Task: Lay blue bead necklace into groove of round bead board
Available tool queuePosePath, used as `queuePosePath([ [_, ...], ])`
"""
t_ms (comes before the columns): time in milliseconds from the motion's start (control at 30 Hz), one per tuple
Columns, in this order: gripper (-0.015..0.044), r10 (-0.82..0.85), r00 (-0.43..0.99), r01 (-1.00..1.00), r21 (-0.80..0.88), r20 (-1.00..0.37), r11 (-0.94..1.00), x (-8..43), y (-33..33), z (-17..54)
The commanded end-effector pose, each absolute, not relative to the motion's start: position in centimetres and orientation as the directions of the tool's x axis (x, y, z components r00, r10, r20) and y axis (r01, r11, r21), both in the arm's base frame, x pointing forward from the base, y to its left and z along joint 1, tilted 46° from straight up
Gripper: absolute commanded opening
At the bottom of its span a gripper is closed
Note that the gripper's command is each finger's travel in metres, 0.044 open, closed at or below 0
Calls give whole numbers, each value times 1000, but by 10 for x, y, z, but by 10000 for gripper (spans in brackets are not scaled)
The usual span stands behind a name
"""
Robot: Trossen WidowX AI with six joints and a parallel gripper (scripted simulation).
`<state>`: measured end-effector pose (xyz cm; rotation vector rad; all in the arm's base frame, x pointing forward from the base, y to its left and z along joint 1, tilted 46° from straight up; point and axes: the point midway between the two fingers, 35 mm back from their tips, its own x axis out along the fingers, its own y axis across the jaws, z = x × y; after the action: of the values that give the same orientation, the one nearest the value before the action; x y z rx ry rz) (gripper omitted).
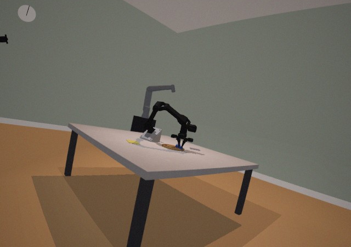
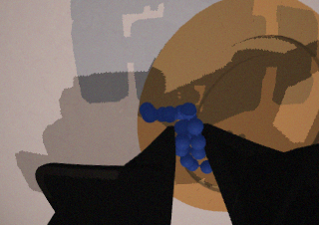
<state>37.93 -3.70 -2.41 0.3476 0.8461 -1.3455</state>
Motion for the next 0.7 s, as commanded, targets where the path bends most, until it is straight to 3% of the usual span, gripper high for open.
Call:
queuePosePath([
  [0,12,-709,-15,943,-246,-706,225,378,-39,-24],
  [667,0,-709,-15,943,-246,-706,225,378,-39,-24],
])
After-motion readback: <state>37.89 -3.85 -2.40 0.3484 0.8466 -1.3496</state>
